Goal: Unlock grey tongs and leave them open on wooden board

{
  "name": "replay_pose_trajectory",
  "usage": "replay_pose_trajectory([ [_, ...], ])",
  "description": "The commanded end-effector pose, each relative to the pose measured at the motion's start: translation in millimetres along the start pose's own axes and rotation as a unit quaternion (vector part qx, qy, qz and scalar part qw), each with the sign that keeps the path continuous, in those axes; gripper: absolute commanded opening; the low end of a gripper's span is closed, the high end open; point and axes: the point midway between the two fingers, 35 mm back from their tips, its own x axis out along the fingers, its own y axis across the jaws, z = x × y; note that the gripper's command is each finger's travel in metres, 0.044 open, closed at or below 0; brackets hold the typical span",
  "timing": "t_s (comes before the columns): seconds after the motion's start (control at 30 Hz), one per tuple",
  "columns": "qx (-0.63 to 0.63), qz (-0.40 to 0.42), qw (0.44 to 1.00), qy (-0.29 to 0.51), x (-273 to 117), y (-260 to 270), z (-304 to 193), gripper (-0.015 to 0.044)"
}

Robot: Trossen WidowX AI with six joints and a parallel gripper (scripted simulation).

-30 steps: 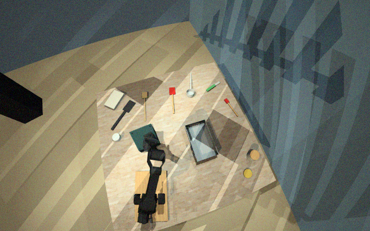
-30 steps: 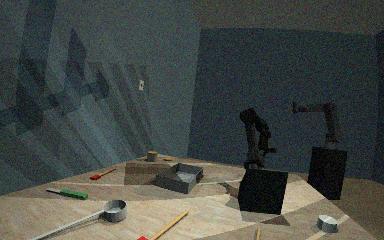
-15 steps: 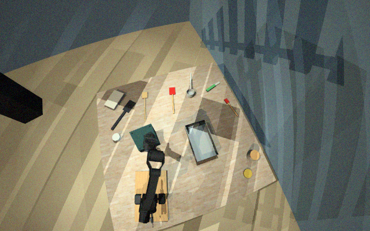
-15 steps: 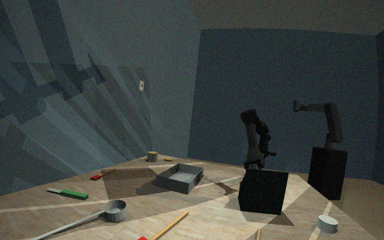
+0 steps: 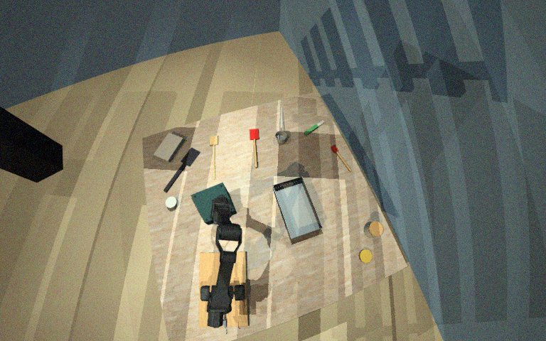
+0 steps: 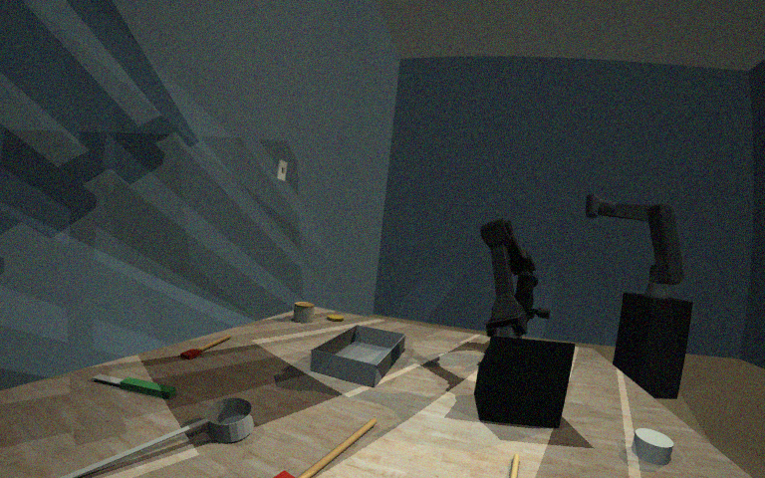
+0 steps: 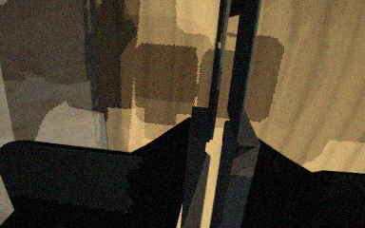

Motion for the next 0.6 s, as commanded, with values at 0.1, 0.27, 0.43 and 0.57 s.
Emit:
replay_pose_trajectory([
  [0.1,0.001,-0.002,1.000,-0.002,12,0,0,-0.0150],
  [0.27,0.001,-0.002,1.000,-0.002,20,0,0,-0.0150],
  [0.43,0.001,-0.002,1.000,-0.003,28,1,-1,-0.0150],
  [0.57,0.001,-0.002,1.000,-0.003,34,1,-1,-0.0150],
])
